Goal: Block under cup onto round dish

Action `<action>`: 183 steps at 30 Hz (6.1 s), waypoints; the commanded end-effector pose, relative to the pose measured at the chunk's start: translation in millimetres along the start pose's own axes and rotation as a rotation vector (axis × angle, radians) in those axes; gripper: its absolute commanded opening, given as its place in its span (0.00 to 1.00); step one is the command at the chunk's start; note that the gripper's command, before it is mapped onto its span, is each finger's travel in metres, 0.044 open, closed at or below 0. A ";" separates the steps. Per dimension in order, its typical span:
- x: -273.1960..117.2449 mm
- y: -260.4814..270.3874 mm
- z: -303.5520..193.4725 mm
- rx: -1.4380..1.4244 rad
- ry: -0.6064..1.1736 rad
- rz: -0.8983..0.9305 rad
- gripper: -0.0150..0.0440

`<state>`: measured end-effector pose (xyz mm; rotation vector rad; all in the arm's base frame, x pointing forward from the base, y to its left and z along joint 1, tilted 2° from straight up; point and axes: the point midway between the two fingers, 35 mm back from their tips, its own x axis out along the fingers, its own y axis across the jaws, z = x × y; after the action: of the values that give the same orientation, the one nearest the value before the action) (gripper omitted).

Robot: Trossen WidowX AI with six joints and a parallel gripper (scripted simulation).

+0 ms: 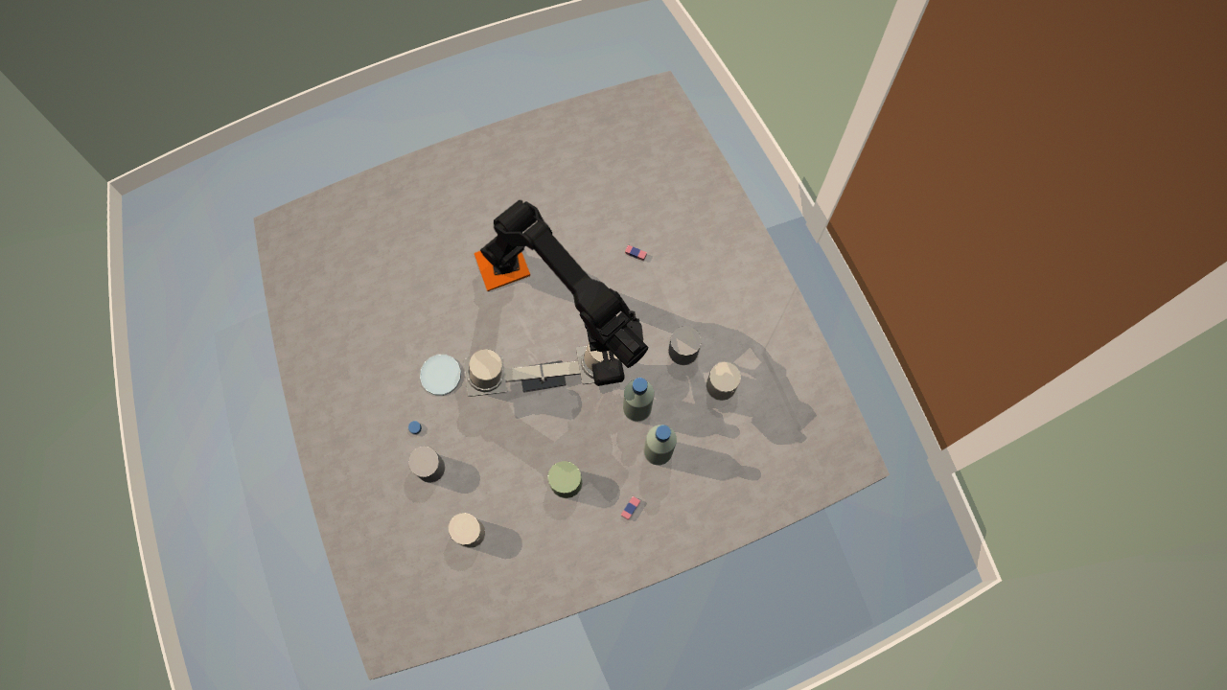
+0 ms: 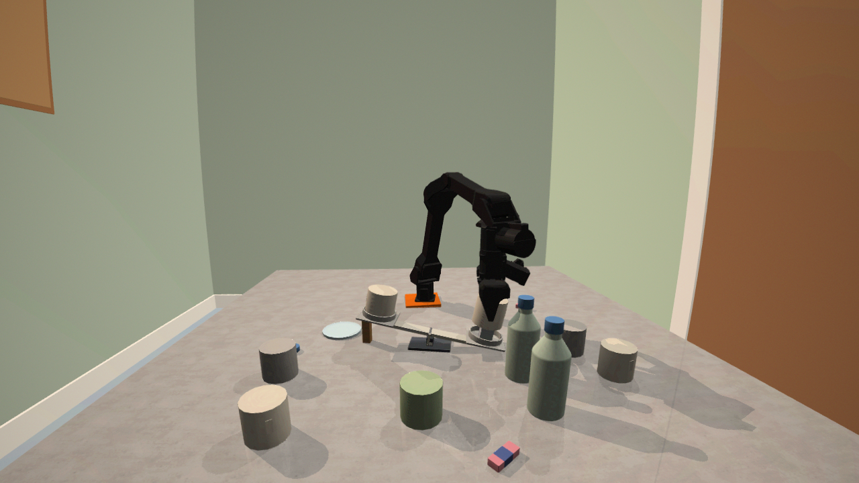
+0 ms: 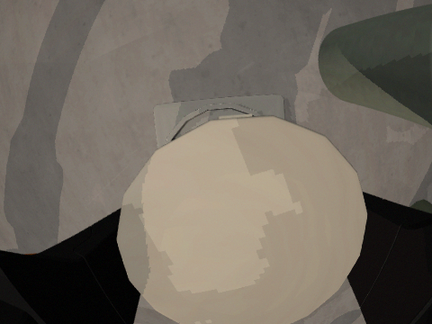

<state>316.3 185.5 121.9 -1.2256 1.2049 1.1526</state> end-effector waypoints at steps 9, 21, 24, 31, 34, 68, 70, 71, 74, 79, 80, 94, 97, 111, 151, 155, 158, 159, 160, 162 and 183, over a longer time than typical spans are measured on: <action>-21.7 -2.4 1.3 -0.001 -0.012 -0.019 0.25; -37.6 -2.0 1.1 -0.001 -0.014 -0.022 0.25; -41.5 -1.7 0.9 -0.002 -0.015 -0.023 0.25; -50.8 -1.0 0.4 -0.002 -0.016 -0.025 0.25; -54.7 -0.6 0.2 -0.002 -0.016 -0.026 0.25; -50.9 0.9 -0.5 -0.005 -0.007 -0.010 0.25; -50.9 0.9 -0.5 -0.005 -0.007 -0.010 0.25; -50.9 0.9 -0.5 -0.005 -0.007 -0.010 0.25; -50.9 0.9 -0.5 -0.005 -0.007 -0.010 0.25; -50.9 0.9 -0.5 -0.005 -0.007 -0.010 0.25; -50.9 0.9 -0.5 -0.005 -0.007 -0.010 0.25; -50.6 1.4 0.1 -0.005 -0.007 -0.010 0.25; -47.6 8.6 7.8 -0.005 -0.008 -0.008 0.25; -27.7 55.6 48.8 -0.004 -0.012 0.000 0.25; 47.4 146.4 92.0 0.000 -0.009 0.007 0.25; 47.7 146.4 92.0 0.000 -0.009 0.007 0.25; 49.9 146.4 92.1 0.000 -0.009 0.007 0.25; 51.2 146.4 92.2 0.000 -0.009 0.007 0.25; 52.7 146.4 92.2 0.000 -0.009 0.007 0.25; 56.0 146.4 92.3 0.000 -0.009 0.007 0.25; 60.1 145.5 93.3 -0.002 -0.017 0.001 0.83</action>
<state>175.5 280.6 53.6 -1.2151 1.1939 1.1630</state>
